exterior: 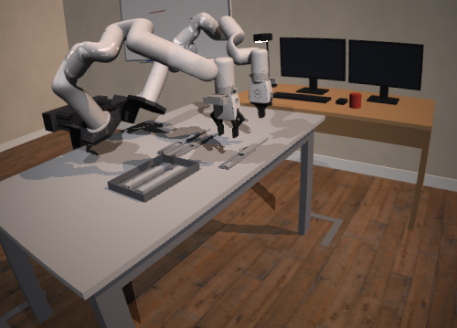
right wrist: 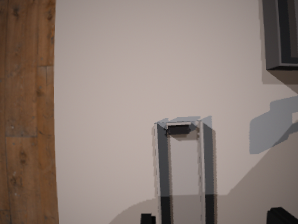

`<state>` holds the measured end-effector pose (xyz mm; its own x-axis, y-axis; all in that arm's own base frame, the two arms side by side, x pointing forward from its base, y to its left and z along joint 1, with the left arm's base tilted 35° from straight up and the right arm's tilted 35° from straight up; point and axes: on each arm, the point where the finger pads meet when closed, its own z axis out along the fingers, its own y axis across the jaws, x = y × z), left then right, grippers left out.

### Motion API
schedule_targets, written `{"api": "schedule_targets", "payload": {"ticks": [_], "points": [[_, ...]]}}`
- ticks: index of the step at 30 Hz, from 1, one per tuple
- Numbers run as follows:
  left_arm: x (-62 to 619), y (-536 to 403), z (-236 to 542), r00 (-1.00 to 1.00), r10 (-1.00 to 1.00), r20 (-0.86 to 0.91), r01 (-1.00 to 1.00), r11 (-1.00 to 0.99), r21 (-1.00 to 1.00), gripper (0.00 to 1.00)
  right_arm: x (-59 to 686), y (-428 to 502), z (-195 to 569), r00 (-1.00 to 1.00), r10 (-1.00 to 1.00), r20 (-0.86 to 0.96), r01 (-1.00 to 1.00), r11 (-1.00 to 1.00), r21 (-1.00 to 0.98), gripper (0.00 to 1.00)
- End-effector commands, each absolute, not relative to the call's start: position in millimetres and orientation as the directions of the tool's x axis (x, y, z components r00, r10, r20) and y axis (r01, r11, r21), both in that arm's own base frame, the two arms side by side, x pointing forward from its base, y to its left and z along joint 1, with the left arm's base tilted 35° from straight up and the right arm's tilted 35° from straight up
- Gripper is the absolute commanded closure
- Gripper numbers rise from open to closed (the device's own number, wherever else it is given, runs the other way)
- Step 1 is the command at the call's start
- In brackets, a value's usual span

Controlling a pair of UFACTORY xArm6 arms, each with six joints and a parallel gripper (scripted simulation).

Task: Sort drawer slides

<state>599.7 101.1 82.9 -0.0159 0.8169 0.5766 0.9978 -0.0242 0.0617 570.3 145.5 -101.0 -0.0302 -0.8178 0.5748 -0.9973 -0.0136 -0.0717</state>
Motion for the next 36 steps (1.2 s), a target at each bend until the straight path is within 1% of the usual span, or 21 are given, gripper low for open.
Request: {"api": "schedule_targets", "payload": {"ticks": [1,9,21,36], "points": [[600,100,85,-0.017,0.817,0.576,0.997,-0.026,0.066,0.00,570,150,-94,-0.031,-0.818,0.574,-0.997,-0.014,-0.074,0.00],[592,101,91,-0.017,0.817,0.576,0.997,-0.026,0.066,0.00,561,147,-87,-0.031,-0.818,0.574,-0.997,-0.014,-0.074,0.00],[557,106,116,-0.017,0.817,0.576,0.997,-0.026,0.066,0.00,526,136,-59,-0.031,-0.818,0.574,-0.997,-0.014,-0.074,0.00],[476,118,174,-0.017,0.817,0.576,0.998,-0.026,0.066,0.00,443,111,7,-0.031,-0.818,0.574,-0.997,-0.014,-0.073,0.00]]}}
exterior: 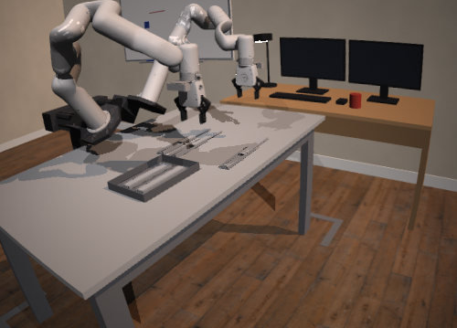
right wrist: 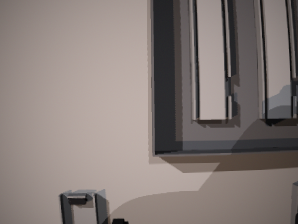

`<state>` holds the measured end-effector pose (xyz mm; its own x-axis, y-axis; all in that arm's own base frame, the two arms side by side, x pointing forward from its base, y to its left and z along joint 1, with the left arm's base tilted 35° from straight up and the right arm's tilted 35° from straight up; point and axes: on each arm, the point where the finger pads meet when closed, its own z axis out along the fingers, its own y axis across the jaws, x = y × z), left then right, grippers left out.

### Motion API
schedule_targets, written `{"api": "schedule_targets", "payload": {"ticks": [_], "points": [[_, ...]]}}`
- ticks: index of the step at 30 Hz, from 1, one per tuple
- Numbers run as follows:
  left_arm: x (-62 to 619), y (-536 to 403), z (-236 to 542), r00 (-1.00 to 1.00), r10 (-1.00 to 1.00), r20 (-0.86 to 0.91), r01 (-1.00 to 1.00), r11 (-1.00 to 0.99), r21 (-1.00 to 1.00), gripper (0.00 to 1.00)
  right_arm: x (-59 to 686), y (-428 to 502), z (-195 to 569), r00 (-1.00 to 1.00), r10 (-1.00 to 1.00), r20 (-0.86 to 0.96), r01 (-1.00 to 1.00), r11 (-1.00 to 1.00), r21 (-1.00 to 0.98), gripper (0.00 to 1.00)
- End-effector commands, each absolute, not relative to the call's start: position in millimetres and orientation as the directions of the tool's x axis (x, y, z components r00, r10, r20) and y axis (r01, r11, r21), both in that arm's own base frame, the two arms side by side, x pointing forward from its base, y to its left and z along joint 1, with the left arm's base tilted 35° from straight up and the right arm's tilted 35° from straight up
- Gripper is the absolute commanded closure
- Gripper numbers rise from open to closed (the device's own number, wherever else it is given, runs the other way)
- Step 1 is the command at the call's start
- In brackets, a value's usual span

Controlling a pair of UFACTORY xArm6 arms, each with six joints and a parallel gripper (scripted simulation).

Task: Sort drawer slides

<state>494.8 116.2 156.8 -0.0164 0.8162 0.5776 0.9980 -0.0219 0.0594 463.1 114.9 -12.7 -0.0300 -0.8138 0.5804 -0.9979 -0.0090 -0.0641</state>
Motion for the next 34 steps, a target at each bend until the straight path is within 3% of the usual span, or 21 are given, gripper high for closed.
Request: {"api": "schedule_targets", "payload": {"ticks": [1,15,34], "points": [[476,118,174,-0.017,0.817,0.576,0.998,-0.026,0.066,0.00,443,111,7,-0.031,-0.818,0.574,-0.997,-0.014,-0.073,0.00],[427,124,208,-0.017,0.817,0.576,0.998,-0.025,0.065,0.00,395,95,46,-0.031,-0.818,0.574,-0.997,-0.014,-0.073,0.00],[423,125,211,-0.017,0.817,0.576,0.998,-0.025,0.065,0.00,390,94,50,-0.031,-0.818,0.574,-0.997,-0.014,-0.073,0.00]]}}
